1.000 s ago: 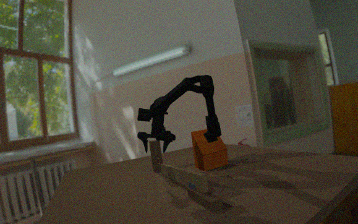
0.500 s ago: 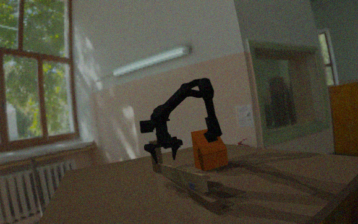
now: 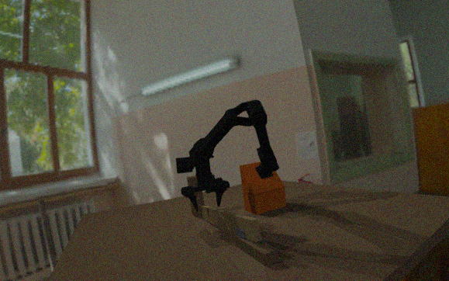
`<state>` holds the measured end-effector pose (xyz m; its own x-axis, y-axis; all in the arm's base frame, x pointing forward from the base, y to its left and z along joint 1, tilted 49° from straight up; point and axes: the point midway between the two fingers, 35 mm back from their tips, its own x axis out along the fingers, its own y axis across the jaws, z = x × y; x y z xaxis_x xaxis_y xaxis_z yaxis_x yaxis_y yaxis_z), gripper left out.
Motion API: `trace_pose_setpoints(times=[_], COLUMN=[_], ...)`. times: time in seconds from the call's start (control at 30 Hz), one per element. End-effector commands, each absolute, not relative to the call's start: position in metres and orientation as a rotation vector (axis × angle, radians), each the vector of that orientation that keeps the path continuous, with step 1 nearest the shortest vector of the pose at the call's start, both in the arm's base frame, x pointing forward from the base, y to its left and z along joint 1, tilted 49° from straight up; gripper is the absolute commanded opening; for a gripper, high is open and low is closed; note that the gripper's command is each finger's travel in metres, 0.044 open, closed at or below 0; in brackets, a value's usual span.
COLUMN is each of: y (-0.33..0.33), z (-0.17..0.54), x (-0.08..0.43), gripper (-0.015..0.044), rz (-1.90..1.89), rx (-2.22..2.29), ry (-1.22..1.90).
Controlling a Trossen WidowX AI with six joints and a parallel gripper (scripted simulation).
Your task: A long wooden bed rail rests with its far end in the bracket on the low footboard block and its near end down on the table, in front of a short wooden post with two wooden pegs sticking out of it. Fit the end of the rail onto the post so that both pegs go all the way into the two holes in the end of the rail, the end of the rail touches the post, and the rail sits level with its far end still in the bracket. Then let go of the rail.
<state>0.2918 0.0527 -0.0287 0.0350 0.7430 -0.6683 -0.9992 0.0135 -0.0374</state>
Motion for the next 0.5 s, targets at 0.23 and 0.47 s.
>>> trace_pose_setpoints(times=[0.23,0.47], y=[0.068,0.076], z=[-0.041,-0.048], x=[0.29,0.29], gripper=[0.044,0.044], rz=[1.472,1.473], rx=[-0.585,-0.584], ry=[0.549,0.548])
